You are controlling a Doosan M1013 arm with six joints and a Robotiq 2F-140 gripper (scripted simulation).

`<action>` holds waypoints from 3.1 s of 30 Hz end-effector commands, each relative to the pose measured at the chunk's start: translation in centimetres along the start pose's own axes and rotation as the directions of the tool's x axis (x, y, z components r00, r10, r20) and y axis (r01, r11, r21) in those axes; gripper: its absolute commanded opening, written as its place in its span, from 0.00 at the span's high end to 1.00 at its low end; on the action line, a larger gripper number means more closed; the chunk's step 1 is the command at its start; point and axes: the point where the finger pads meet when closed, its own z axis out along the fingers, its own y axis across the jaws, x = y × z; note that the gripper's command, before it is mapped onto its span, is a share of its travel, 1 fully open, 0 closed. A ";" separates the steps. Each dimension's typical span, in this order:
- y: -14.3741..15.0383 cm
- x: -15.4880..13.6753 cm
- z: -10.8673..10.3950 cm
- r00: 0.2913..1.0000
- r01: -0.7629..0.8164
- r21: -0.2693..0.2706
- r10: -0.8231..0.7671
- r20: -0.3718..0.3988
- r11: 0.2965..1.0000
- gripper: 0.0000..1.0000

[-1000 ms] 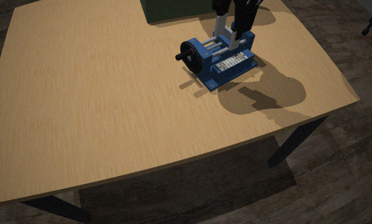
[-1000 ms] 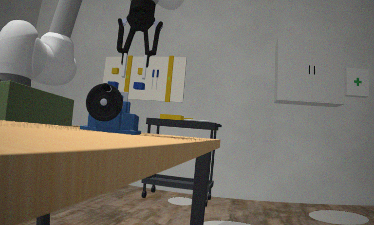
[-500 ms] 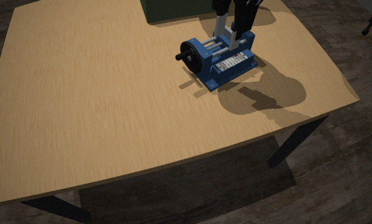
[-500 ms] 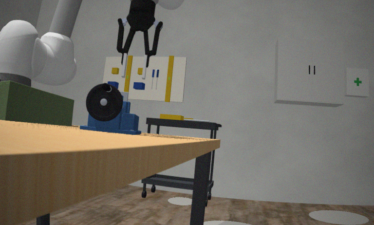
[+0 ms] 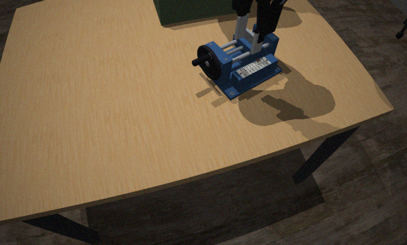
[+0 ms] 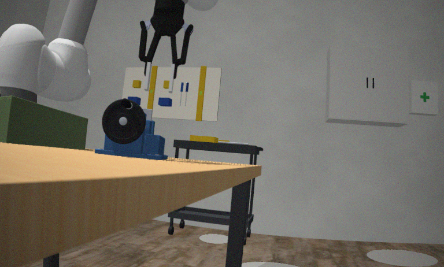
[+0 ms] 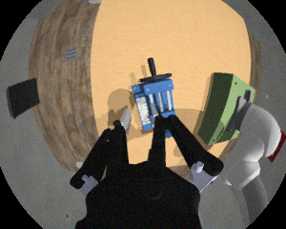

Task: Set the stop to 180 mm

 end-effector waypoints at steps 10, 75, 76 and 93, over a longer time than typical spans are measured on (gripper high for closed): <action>0.0 0.0 -0.6 1.000 0.000 0.000 0.000 0.000 1.000 0.67; 5.2 9.7 4.5 1.000 0.000 0.000 0.000 0.000 1.000 0.67; 5.2 9.7 4.8 1.000 0.000 0.000 0.000 0.000 1.000 0.67; 5.2 9.7 6.4 1.000 0.000 0.000 0.000 0.000 1.000 0.67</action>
